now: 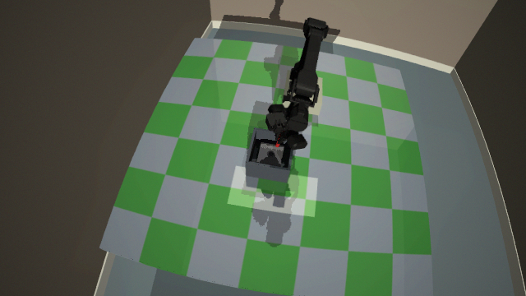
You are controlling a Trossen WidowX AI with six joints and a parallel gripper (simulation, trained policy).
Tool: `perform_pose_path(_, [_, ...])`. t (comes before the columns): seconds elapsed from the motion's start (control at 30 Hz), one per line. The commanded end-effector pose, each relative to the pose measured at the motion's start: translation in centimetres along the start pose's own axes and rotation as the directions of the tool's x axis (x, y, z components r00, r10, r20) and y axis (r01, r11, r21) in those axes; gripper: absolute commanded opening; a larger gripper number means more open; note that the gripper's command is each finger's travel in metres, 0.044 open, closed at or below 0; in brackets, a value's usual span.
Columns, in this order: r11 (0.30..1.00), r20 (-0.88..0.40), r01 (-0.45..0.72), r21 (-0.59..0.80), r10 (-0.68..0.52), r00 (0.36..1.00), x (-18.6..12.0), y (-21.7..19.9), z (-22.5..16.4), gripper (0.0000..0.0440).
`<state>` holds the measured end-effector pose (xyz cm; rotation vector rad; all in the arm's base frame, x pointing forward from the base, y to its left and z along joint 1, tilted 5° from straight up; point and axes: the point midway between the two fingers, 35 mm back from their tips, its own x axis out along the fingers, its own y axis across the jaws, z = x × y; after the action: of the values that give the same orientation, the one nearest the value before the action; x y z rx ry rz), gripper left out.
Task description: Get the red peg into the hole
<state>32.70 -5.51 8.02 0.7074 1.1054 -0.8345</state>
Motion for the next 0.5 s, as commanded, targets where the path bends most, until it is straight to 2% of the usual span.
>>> perform_pose_path(0.0, [1.000,-0.016,0.003,0.009,-0.003,1.000,1.0,0.1,0.7,0.0011])
perform_pose_path(0.27, [1.000,-0.055,0.026,0.009,-0.026,0.998,3.7,0.0,0.8,0.0020])
perform_pose_path(0.47, [0.998,-0.077,0.053,-0.024,-0.055,0.996,5.6,-0.3,0.7,0.0149])
